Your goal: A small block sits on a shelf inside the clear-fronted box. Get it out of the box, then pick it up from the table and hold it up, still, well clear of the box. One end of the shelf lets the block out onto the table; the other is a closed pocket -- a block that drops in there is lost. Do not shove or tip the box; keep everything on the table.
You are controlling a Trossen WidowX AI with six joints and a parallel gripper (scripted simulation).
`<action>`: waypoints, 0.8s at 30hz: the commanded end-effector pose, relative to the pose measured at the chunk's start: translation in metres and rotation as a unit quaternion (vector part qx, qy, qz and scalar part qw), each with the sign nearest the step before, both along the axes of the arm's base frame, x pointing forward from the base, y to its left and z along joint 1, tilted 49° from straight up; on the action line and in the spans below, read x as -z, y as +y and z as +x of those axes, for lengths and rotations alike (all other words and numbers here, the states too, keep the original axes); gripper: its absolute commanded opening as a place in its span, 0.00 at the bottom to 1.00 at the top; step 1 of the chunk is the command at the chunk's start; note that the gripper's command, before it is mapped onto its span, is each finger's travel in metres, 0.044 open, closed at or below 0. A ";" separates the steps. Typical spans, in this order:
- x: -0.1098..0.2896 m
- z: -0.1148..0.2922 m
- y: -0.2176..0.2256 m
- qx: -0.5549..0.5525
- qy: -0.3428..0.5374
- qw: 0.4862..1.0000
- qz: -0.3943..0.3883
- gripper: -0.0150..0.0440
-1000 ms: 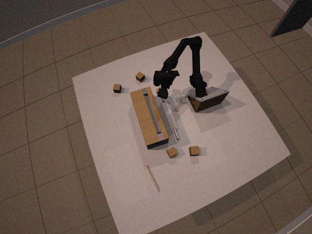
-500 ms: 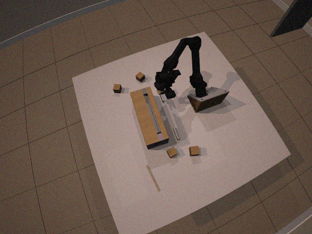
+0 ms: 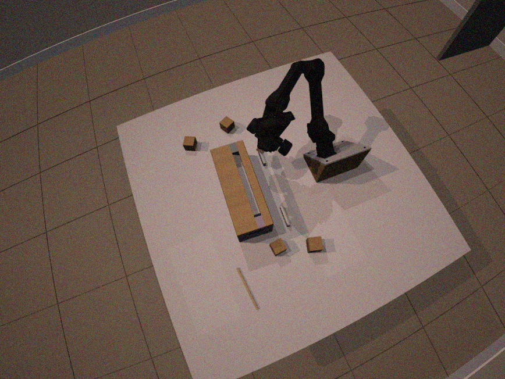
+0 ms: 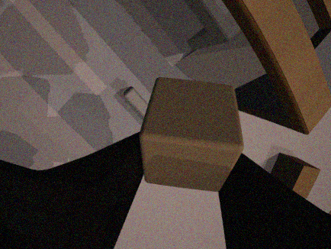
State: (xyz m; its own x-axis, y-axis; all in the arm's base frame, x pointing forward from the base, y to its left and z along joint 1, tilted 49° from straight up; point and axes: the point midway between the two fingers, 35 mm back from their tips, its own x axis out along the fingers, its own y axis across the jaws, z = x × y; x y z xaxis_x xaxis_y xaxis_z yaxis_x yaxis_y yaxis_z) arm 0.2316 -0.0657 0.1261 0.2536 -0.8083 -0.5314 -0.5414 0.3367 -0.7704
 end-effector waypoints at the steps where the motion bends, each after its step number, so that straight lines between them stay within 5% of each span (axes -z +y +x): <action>1: -0.003 0.001 0.003 -0.048 0.068 0.996 -0.029 0.25; 12: -0.009 -0.001 0.011 -0.167 0.250 0.948 -0.102 0.25; 24: -0.015 -0.003 0.019 -0.281 0.434 0.837 -0.178 0.25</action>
State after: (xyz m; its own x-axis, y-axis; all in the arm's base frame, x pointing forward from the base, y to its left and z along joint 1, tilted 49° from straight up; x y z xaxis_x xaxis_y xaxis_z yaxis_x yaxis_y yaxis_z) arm 0.2272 -0.0500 0.1383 0.2804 -0.8340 -0.4752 -0.9596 -0.2561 -0.1168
